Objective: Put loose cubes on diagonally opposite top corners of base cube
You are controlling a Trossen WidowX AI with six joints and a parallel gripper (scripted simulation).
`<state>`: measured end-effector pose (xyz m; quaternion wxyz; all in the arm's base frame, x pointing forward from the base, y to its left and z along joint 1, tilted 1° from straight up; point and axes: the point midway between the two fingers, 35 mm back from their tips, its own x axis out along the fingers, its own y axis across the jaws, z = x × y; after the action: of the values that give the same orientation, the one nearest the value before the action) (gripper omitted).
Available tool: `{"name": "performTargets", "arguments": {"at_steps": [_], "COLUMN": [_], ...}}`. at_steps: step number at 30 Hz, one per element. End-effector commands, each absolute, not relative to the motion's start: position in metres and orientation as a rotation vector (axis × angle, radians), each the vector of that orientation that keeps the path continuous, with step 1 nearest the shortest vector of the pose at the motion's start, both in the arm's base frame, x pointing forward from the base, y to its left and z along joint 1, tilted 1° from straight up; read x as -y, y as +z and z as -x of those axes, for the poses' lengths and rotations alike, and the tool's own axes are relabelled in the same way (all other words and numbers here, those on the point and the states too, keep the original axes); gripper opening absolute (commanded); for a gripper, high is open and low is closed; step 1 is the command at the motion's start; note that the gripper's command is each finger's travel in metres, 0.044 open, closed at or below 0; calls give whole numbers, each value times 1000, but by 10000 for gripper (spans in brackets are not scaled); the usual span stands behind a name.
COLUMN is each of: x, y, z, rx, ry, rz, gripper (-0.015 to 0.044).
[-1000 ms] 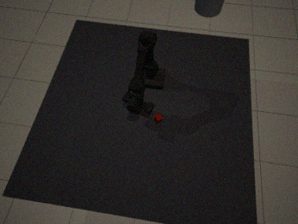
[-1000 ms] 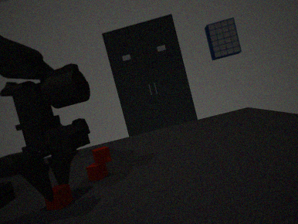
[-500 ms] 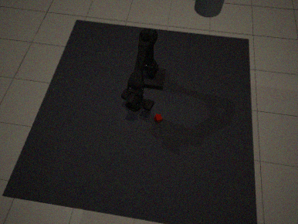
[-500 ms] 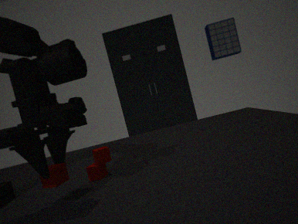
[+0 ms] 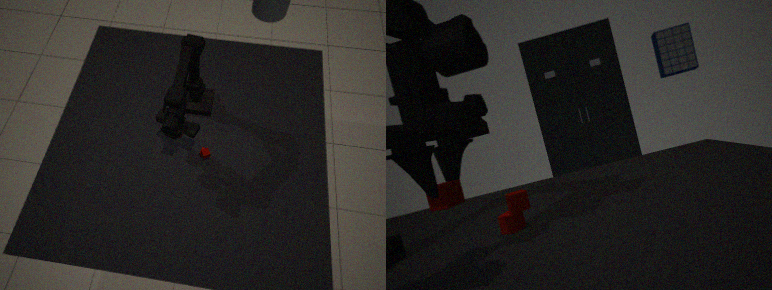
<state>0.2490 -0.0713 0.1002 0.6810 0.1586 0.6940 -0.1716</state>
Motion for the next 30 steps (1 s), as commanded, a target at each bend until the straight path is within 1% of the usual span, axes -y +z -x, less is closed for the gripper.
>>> {"name": "performTargets", "arguments": {"at_steps": [1,7,30], "x": [70,66,10], "y": [116,118,110], "z": [-248,-250,-273], "rx": [-1542,-1545,-1572], "ry": [-373,-351,-25], "rz": [-354,-334,-15], "gripper": [105,105,105]}}
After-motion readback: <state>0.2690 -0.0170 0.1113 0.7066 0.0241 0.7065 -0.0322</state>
